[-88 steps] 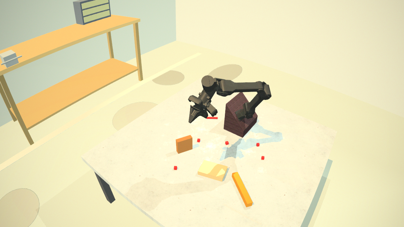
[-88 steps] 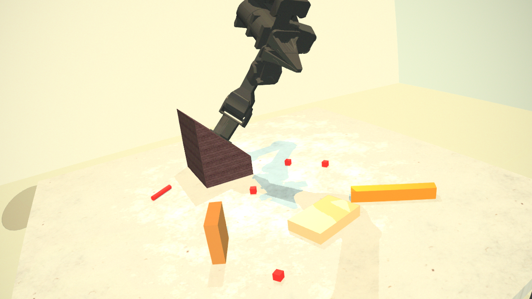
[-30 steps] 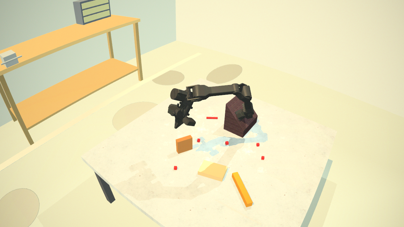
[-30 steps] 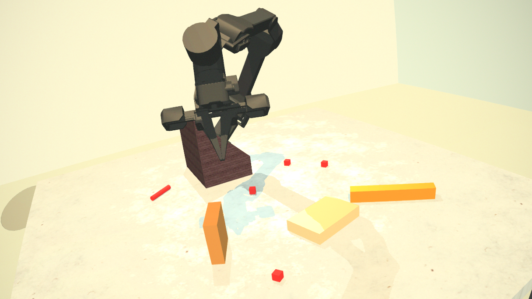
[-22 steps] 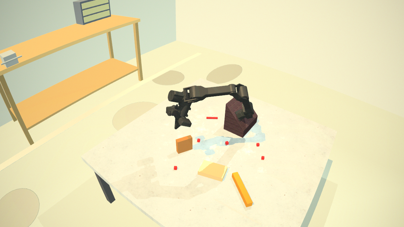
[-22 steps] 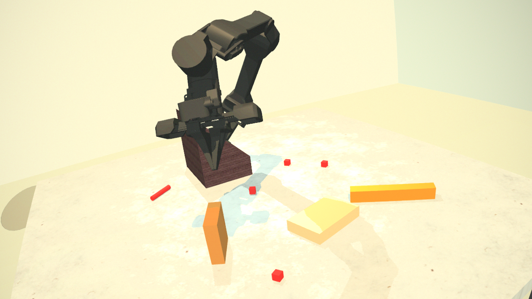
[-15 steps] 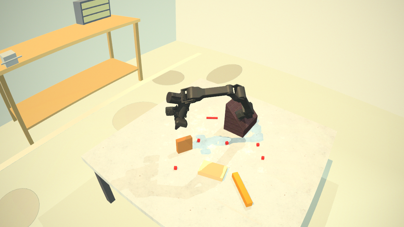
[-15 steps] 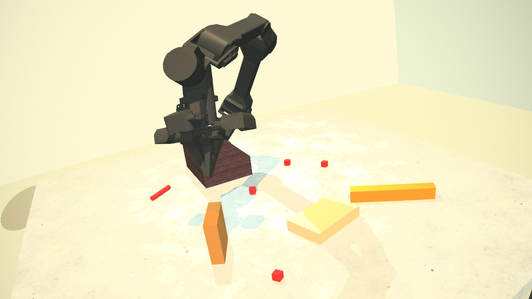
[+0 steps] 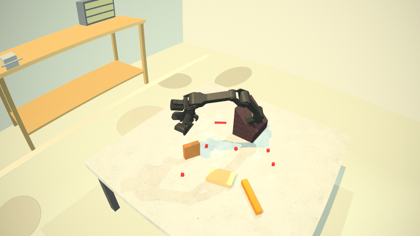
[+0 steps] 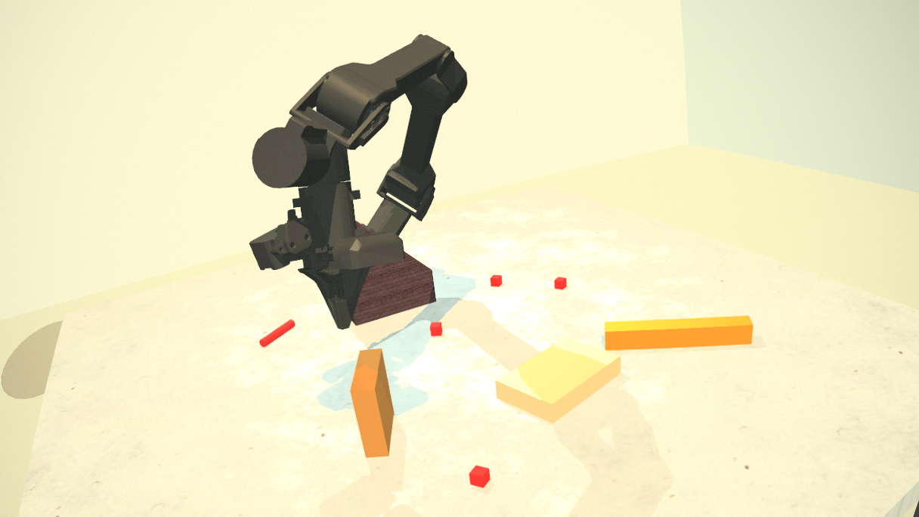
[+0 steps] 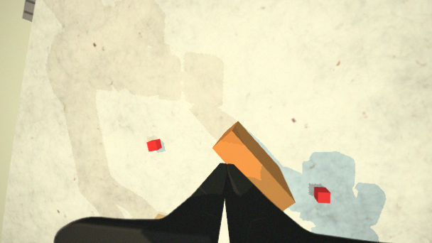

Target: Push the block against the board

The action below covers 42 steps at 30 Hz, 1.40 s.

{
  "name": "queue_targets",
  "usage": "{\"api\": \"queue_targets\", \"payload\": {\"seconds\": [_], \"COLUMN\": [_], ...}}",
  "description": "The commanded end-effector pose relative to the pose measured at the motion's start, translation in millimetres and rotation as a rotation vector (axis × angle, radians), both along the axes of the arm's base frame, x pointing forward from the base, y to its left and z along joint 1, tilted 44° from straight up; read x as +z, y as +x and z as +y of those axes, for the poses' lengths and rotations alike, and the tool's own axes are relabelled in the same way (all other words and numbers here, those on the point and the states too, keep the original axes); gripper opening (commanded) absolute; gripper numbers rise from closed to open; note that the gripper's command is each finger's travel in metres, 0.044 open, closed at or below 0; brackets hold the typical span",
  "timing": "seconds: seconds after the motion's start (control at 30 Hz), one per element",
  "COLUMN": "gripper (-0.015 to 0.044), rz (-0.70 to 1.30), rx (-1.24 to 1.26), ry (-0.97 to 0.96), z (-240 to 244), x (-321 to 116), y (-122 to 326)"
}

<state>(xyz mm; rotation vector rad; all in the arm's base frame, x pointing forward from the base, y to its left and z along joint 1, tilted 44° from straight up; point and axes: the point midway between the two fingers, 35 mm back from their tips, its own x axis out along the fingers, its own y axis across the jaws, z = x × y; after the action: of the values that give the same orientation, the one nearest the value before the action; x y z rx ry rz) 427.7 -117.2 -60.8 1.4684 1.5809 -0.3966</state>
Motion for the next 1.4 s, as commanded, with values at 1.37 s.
{"api": "queue_targets", "payload": {"seconds": [1.37], "gripper": [0.0000], "rz": [0.631], "rx": [-0.408], "ry": [0.079], "z": [44], "x": [-77], "y": [-45]}}
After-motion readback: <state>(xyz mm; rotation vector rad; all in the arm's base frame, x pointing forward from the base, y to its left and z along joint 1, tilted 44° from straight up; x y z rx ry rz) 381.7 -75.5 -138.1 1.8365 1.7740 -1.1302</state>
